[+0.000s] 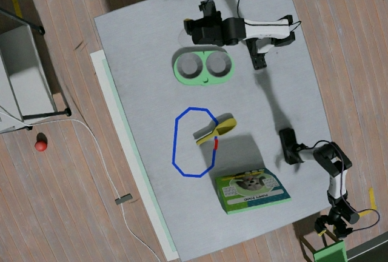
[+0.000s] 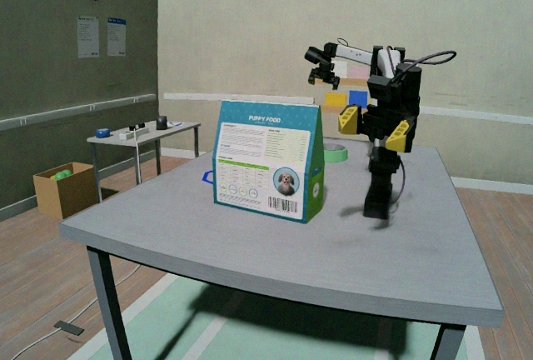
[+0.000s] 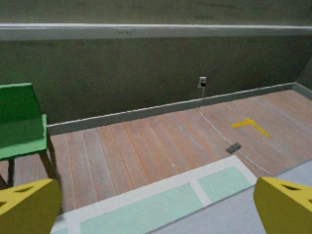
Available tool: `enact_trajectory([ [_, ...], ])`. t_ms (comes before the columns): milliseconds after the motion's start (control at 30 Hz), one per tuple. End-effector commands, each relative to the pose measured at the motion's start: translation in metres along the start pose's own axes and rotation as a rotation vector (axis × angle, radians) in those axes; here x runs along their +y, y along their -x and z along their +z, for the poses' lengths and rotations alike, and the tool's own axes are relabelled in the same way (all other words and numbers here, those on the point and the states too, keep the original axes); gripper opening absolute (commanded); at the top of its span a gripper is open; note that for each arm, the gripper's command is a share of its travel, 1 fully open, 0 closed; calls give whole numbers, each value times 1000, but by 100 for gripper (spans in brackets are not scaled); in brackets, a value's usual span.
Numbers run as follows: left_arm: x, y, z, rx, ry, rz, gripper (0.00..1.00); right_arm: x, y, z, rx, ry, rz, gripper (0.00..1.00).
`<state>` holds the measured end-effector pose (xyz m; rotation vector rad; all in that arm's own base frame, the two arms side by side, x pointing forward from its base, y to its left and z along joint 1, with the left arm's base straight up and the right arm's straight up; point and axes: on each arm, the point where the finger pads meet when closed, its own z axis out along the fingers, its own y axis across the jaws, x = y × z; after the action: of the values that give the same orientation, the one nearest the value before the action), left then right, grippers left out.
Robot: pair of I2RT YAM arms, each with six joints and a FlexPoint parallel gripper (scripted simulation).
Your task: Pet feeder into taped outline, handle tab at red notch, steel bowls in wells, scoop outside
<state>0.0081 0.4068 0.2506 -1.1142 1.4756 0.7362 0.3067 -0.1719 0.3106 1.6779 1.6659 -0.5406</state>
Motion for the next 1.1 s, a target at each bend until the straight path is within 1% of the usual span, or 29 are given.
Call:
enact_trajectory([
  [0,-1,9,-2,-21,-1,16,100,0,3,-3,-5,10,9,100],
  [567,-1,9,-2,-21,-1,16,100,0,3,-3,-5,10,9,100],
  [700,-3,8,3,-4,4,-4,56,7,-3,-8,18,64,-22,100],
  [733,-6,9,5,0,-1,-6,48,10,-6,-10,27,86,-40,100],
  [900,-34,10,21,35,-49,-14,48,20,-30,-30,76,222,-157,100],
  [1033,-83,12,40,79,-131,-13,48,24,-56,-51,112,352,-271,100],
  [1067,-83,12,40,79,-131,-13,48,24,-56,-51,112,352,-271,100],
])
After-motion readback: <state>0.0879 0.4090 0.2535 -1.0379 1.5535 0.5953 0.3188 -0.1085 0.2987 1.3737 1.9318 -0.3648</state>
